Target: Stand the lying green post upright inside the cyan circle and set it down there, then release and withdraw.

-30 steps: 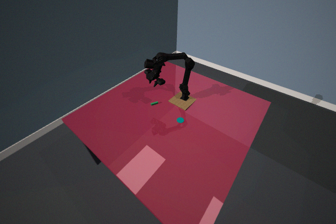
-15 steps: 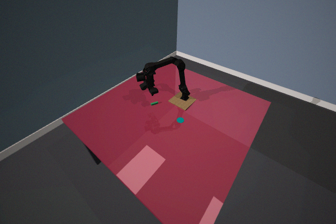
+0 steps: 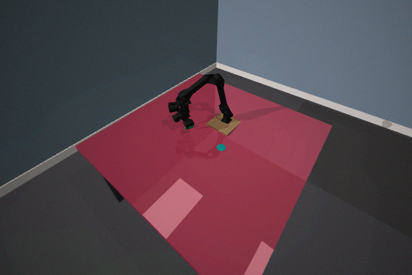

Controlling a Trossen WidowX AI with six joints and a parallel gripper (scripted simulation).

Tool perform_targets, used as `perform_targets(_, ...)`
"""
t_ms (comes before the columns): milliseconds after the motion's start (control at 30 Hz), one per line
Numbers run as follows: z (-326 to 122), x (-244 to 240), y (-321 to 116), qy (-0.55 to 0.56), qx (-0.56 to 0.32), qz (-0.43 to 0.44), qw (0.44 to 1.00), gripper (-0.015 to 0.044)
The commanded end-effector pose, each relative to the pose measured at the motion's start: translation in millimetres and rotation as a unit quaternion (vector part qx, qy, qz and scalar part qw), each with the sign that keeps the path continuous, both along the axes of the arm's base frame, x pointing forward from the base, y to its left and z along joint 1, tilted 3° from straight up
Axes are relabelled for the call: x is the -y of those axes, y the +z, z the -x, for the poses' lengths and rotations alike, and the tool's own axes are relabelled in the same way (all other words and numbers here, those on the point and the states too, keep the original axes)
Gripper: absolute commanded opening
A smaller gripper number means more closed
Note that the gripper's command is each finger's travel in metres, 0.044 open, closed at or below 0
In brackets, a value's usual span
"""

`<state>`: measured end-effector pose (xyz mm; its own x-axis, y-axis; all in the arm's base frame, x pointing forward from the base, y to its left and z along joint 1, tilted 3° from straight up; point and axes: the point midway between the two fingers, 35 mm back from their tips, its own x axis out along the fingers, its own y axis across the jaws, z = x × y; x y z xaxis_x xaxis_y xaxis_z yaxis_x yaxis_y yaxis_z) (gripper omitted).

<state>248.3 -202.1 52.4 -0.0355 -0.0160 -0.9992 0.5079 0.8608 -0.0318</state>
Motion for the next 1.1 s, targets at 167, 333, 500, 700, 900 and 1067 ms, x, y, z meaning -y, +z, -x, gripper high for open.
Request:
perform_targets(167,3.4,-2.4,-20.7,0.000,0.001,-0.002,1.000,0.0154)
perform_targets(333,3.4,-2.4,-20.7,0.000,0.001,-0.002,1.000,0.0023)
perform_targets(500,3.0,-2.1,-18.8,0.000,0.001,-0.002,1.000,0.0023)
perform_targets(700,-0.2,-0.3,-1.3,0.000,0.001,-0.001,1.000,0.0023)
perform_targets(900,-2.5,0.8,17.0,0.000,0.002,-0.001,1.000,0.0023)
perform_targets(1067,-3.7,1.0,32.6,0.000,0.002,-0.001,1.000,0.0023)
